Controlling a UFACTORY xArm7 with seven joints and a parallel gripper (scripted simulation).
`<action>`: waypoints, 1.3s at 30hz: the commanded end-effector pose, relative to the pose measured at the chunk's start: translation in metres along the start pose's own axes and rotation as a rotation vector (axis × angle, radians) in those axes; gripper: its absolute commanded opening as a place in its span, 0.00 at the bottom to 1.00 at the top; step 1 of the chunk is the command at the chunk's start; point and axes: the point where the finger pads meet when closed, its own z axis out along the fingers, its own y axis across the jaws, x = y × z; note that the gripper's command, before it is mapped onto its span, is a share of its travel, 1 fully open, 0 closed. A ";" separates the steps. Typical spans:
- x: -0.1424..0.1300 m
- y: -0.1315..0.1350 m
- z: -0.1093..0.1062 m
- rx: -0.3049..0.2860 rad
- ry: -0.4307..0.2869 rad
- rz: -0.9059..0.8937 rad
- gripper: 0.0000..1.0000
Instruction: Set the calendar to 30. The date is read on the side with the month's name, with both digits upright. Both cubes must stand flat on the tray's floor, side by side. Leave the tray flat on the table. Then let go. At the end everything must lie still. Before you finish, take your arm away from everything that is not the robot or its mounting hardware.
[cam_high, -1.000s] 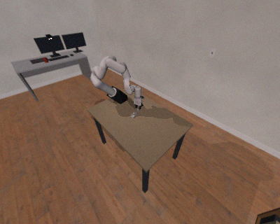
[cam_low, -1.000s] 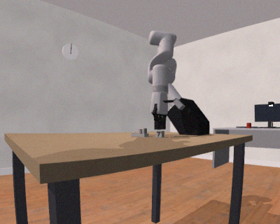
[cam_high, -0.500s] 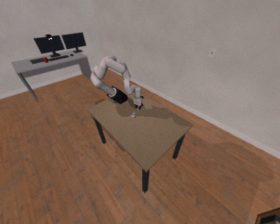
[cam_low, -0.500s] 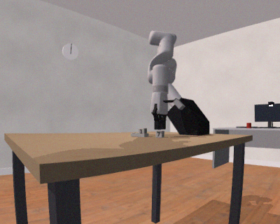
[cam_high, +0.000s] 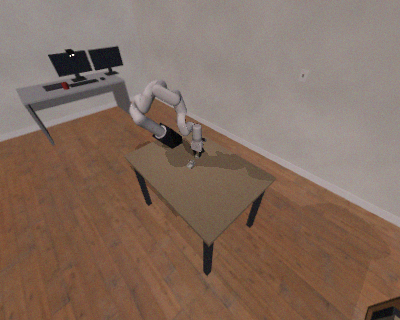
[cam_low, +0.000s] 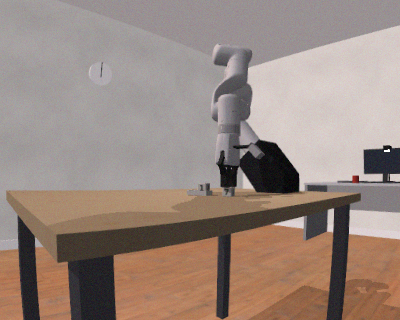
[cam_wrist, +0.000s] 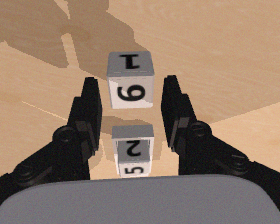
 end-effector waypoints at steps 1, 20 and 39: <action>0.001 0.001 0.004 -0.003 0.002 0.000 0.49; 0.001 0.001 0.020 -0.003 0.002 0.000 0.49; 0.001 0.001 0.020 -0.003 0.002 0.000 0.49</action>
